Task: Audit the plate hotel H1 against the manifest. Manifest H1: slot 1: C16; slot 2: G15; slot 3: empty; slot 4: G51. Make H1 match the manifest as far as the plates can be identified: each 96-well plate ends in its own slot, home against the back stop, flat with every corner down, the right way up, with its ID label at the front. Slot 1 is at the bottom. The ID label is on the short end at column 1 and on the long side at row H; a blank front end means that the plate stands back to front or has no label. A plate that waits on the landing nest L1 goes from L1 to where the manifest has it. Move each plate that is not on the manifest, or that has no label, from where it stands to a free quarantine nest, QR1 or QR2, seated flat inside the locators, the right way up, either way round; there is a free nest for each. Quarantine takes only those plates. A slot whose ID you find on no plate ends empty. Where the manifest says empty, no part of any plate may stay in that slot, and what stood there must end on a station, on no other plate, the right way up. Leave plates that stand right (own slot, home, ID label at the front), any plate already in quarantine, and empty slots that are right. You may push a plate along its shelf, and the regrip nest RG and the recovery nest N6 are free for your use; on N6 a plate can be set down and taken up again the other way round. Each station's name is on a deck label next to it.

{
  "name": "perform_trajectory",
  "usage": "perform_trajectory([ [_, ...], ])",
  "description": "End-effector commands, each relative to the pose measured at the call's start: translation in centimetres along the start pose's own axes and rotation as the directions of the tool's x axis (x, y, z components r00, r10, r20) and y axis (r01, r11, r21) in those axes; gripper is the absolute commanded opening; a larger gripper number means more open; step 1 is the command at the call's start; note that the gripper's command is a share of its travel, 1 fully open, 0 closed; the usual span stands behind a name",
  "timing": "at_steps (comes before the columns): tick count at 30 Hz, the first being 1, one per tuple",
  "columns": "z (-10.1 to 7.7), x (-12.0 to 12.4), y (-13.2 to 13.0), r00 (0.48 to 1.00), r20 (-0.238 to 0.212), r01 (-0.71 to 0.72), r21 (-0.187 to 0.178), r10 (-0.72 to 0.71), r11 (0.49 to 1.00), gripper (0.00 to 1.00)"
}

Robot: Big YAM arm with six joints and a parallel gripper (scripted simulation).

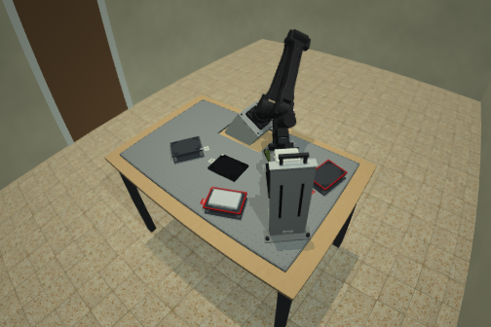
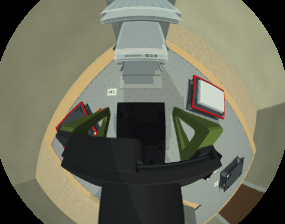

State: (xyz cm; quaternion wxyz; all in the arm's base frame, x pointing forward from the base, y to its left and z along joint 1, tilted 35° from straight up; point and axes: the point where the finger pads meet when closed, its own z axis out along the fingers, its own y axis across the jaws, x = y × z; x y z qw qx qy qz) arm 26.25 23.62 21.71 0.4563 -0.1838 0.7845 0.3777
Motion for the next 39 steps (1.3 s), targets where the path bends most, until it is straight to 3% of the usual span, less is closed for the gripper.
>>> perform_trajectory([
  [1, 0.5, 0.6, 0.4, 1.000, 0.005, -0.003, -0.016, 0.003, 1.000, 1.00],
  [30, 3.2, 3.6, 0.4, 1.000, 0.004, -0.002, -0.016, 0.002, 1.000, 1.00],
  [32, 3.5, 3.2, 0.5, 1.000, 0.006, 0.002, -0.020, -0.002, 1.000, 1.00],
  [34, 4.1, 0.7, 1.2, 0.999, 0.042, 0.013, -0.031, -0.011, 0.999, 1.00],
  [39, 4.6, -0.1, 0.8, 0.999, 0.047, 0.013, -0.021, -0.012, 1.000, 1.00],
])
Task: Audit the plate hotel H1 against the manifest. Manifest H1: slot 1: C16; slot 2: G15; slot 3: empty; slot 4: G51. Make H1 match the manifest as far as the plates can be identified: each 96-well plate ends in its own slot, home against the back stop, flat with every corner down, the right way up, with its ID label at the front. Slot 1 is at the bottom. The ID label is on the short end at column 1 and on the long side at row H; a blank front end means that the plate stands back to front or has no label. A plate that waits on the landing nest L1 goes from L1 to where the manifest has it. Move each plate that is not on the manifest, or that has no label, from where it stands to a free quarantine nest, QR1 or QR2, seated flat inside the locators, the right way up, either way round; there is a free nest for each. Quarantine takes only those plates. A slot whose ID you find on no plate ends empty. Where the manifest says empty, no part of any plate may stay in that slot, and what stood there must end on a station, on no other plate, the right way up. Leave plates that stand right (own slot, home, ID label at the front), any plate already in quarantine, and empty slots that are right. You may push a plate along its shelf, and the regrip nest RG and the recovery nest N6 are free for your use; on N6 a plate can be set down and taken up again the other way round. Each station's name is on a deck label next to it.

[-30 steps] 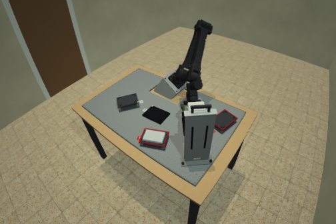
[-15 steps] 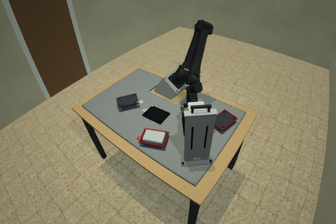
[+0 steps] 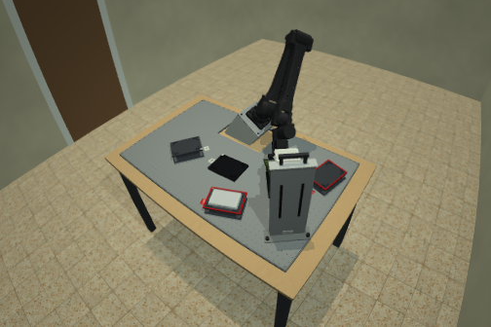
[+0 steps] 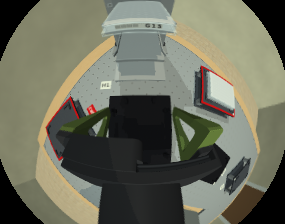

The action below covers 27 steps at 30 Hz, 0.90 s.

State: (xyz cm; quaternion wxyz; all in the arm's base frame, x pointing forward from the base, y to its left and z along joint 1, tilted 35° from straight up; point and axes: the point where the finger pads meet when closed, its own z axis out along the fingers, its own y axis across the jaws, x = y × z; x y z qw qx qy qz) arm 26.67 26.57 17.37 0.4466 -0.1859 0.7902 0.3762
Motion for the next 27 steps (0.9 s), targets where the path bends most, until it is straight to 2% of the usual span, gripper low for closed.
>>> perform_trajectory([
  [1, 0.8, -3.9, 0.9, 0.997, 0.070, 0.018, -0.020, -0.017, 1.000, 1.00],
  [11, 1.7, -4.9, 0.7, 0.997, 0.072, 0.022, -0.015, -0.021, 1.000, 1.00],
  [12, 1.4, -3.6, 0.8, 0.999, 0.048, 0.012, -0.016, -0.011, 1.000, 1.00],
  [27, 1.4, -3.6, 0.8, 0.999, 0.048, 0.012, -0.016, -0.011, 1.000, 1.00],
])
